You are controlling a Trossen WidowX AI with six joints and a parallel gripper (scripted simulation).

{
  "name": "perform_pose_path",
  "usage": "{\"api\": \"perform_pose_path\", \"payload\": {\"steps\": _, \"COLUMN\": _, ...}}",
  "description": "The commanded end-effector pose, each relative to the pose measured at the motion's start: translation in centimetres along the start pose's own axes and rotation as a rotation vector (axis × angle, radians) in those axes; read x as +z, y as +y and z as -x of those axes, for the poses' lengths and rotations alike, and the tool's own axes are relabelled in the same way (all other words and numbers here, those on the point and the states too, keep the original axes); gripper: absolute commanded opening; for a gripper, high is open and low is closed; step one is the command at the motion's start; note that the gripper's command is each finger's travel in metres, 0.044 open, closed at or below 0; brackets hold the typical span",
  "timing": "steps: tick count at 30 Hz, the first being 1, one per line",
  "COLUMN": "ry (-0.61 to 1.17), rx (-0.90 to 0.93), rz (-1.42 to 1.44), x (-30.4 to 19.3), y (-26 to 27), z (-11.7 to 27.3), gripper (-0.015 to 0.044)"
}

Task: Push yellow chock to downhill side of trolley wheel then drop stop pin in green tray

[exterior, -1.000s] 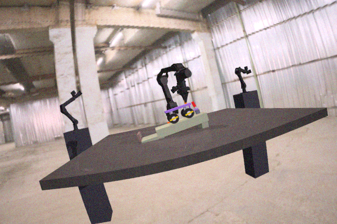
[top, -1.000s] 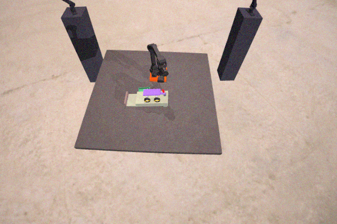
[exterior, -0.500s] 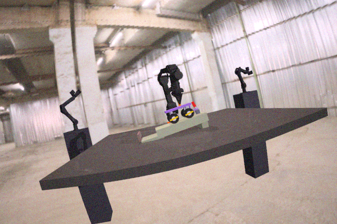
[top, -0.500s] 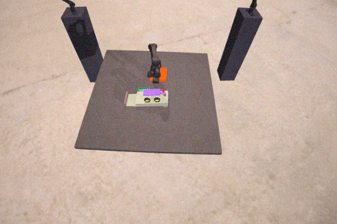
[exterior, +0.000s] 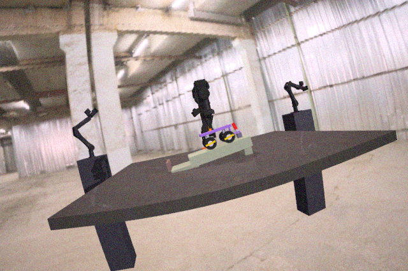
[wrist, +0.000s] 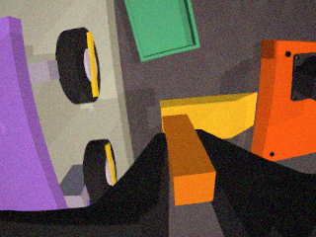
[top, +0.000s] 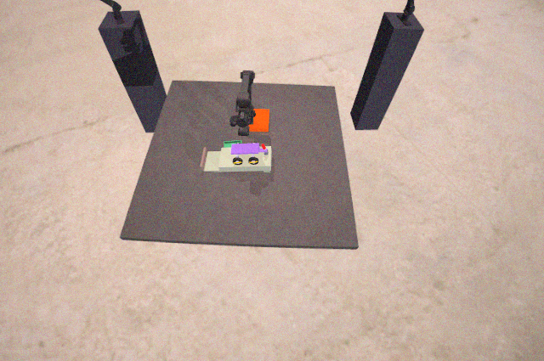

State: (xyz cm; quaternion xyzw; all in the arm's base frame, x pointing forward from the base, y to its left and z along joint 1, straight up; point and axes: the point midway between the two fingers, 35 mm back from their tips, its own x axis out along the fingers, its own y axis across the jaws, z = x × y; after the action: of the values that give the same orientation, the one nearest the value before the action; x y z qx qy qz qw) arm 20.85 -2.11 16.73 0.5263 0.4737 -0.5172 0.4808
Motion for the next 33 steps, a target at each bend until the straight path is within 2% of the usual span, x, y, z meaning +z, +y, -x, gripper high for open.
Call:
{"api": "perform_pose_path", "payload": {"steps": 1, "ry": 0.002, "rx": 0.005, "rz": 0.003, "x": 1.6, "y": 0.4, "z": -0.1, "gripper": 0.0}}
{"api": "perform_pose_path", "payload": {"steps": 33, "ry": -0.009, "rx": 0.006, "rz": 0.003, "x": 12.7, "y": 2.9, "z": -0.8, "gripper": 0.0}}
